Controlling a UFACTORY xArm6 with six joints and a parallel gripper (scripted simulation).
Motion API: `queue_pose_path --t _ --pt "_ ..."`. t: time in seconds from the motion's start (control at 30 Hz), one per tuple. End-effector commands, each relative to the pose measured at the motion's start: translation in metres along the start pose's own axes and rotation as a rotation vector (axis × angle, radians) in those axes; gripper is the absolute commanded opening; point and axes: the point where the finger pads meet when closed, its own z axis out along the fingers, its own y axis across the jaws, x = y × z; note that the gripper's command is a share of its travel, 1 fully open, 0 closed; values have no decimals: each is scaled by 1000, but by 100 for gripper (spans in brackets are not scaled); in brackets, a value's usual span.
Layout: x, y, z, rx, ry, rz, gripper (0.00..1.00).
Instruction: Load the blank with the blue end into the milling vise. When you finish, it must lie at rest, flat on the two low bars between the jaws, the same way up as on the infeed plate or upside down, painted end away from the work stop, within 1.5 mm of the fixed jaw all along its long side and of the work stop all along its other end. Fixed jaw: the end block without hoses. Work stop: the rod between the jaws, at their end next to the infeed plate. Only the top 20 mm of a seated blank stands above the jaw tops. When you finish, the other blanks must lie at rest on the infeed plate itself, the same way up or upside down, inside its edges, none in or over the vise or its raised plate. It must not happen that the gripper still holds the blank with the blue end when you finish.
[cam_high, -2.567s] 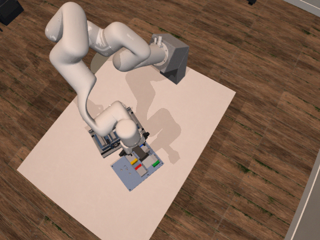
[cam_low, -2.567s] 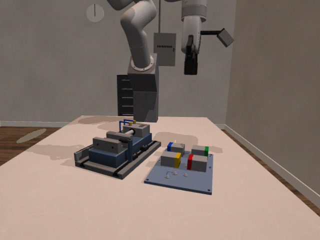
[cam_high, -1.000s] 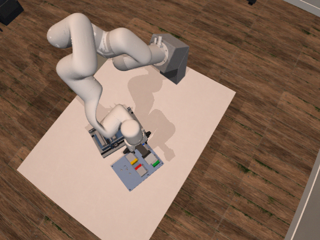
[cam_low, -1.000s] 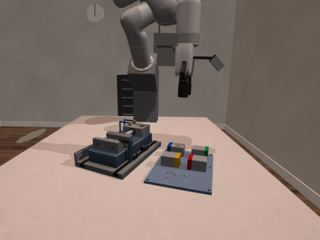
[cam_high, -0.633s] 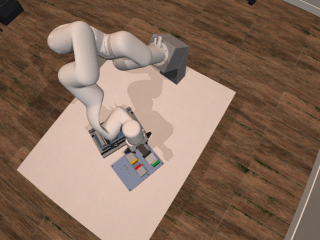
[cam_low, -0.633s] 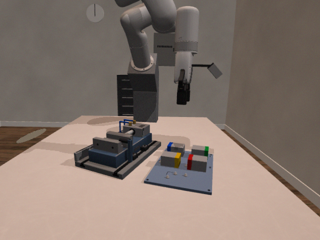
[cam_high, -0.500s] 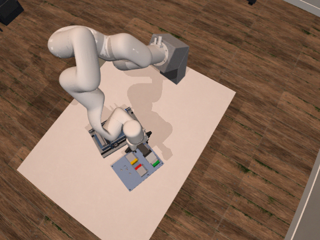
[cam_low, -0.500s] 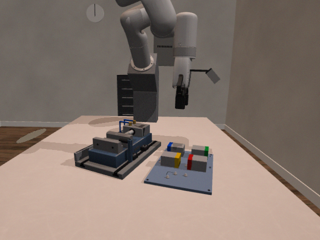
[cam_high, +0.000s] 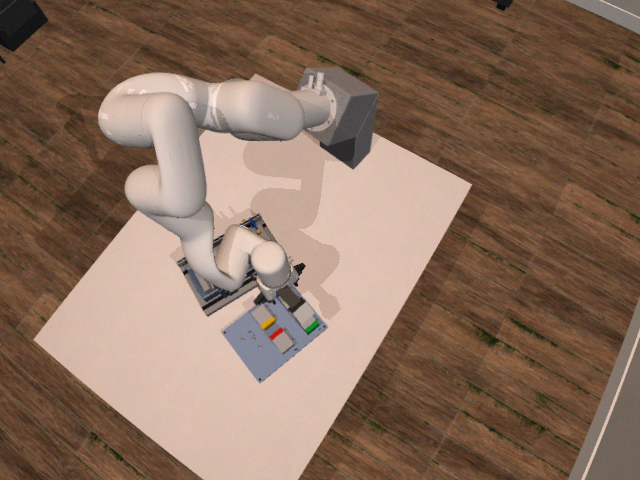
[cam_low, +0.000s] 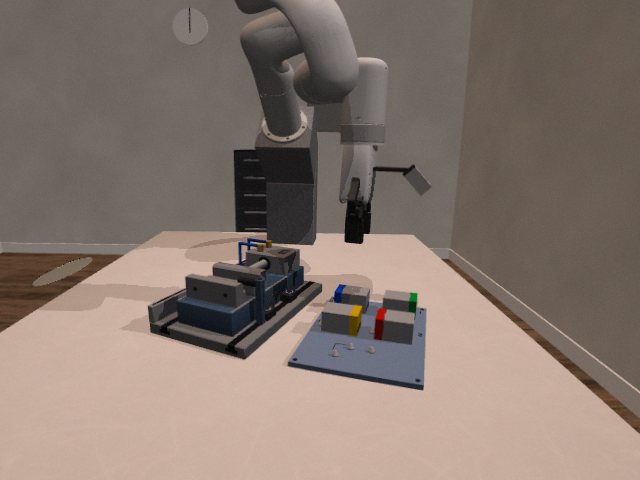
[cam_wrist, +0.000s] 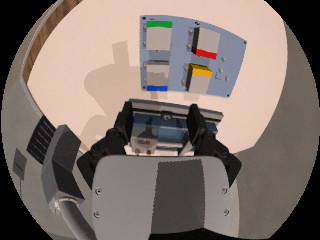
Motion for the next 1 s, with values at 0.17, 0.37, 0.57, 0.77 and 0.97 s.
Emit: queue_pose_path --t 0.17,0.37,0.57,0.77,0.97 --pt "-9 -10 47 -8 5 1 79" --pt "-9 -10 47 -8 5 1 79" --pt "-8 -9 42 -5 2 0 79" --pt "-7 -8 39 -7 4 1 79" --pt "-7 -8 38 -8 4 1 79"
